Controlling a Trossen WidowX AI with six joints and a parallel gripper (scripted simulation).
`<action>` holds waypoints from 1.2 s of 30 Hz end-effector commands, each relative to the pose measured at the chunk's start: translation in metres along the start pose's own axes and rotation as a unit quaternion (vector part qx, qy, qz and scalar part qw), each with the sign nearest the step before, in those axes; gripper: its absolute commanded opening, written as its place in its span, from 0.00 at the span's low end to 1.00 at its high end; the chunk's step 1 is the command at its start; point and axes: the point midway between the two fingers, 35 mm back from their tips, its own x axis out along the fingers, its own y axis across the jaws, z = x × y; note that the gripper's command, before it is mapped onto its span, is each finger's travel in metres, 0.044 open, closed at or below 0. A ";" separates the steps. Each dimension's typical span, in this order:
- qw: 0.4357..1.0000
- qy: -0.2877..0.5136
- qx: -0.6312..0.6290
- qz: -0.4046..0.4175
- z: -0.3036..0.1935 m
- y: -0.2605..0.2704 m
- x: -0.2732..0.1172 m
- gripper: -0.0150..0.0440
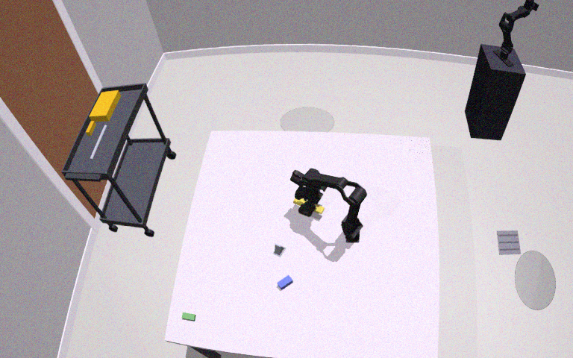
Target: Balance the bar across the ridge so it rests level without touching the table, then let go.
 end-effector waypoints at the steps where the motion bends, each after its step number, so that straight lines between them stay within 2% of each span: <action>1: 1.000 -0.005 0.001 -0.001 0.001 0.000 -0.015 0.25; 26: 1.000 -0.004 0.001 -0.002 -0.006 0.002 -0.073 0.25; 36: 0.996 -0.005 -0.093 -0.001 0.009 0.025 -0.076 0.25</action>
